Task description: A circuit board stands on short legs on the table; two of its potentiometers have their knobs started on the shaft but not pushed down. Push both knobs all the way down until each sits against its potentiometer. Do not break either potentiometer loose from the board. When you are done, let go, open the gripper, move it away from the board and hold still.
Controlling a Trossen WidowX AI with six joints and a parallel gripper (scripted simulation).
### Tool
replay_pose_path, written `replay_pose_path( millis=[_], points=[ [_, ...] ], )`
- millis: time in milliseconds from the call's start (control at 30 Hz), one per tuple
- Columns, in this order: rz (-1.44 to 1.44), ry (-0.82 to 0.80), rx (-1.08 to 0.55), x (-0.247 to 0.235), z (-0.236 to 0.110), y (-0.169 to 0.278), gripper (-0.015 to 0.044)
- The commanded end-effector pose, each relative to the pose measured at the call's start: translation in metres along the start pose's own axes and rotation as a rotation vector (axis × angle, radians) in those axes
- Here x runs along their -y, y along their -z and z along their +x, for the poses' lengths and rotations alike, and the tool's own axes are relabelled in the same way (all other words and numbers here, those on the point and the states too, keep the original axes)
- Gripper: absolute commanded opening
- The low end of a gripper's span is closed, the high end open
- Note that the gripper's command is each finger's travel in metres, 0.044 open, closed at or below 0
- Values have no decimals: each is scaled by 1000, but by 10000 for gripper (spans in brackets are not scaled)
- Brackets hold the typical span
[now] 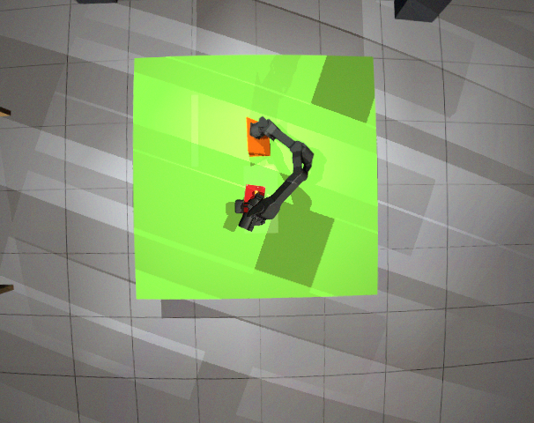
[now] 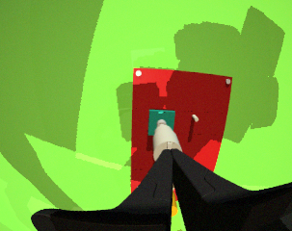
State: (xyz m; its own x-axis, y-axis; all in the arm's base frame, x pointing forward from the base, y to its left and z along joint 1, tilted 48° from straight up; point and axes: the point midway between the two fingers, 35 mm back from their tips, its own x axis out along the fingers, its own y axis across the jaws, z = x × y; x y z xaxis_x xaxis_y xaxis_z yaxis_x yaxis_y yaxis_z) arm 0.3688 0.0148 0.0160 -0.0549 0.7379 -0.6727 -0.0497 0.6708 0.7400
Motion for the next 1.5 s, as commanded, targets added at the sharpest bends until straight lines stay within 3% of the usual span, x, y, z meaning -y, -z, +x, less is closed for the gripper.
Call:
replay_pose_path(
  millis=[0, 1467],
  points=[
    [-12, -3, -8, -3, 11, -2, 0],
    [-12, -3, -8, -3, 24, -1, 0]
  ],
)
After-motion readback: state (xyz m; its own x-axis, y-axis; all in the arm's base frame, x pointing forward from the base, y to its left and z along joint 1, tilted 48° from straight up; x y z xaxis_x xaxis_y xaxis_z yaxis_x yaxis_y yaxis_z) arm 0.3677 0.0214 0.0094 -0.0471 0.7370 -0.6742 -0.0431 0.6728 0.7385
